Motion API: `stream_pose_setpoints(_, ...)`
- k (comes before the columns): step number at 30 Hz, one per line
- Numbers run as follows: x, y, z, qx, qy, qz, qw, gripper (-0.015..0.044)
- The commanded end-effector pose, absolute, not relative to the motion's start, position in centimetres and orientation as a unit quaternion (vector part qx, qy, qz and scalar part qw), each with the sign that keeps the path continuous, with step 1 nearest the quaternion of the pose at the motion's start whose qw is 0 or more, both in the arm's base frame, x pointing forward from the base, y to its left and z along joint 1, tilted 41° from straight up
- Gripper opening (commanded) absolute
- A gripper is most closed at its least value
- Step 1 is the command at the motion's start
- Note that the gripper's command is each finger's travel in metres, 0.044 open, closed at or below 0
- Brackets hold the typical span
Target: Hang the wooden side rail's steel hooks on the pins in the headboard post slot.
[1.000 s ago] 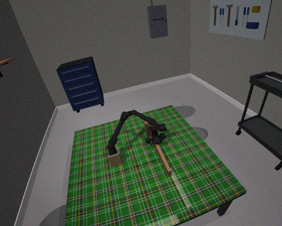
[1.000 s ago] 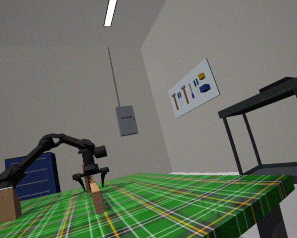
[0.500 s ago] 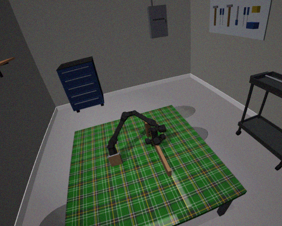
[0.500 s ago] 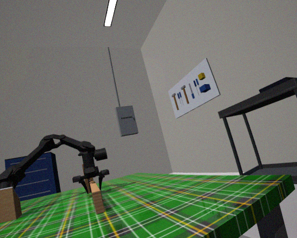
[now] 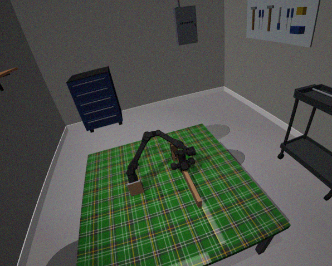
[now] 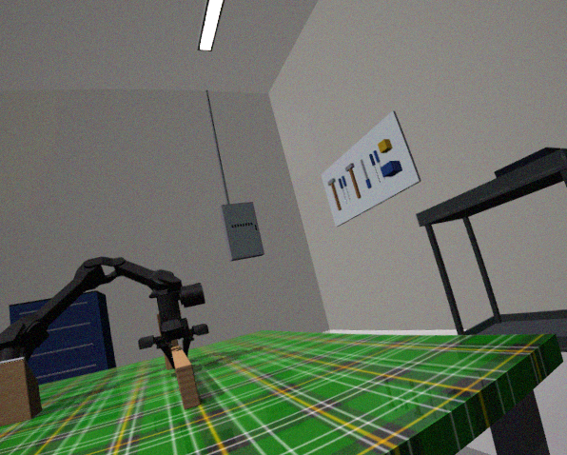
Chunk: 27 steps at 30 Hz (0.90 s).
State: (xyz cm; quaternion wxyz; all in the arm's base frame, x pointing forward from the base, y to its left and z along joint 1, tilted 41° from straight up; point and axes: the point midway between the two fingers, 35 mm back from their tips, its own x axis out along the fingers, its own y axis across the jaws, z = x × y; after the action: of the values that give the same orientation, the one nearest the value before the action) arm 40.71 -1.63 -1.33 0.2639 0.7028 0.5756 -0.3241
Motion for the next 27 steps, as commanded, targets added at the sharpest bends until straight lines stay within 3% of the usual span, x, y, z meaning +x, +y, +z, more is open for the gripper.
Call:
stream_pose_setpoints(1,40.72,-1.55,-1.37,0.704,0.575,-0.324,0.262,0.0000)
stream_pose_setpoints(27,39.74,-1.44,-1.31,0.704,0.576,-0.324,0.262,0.0000)
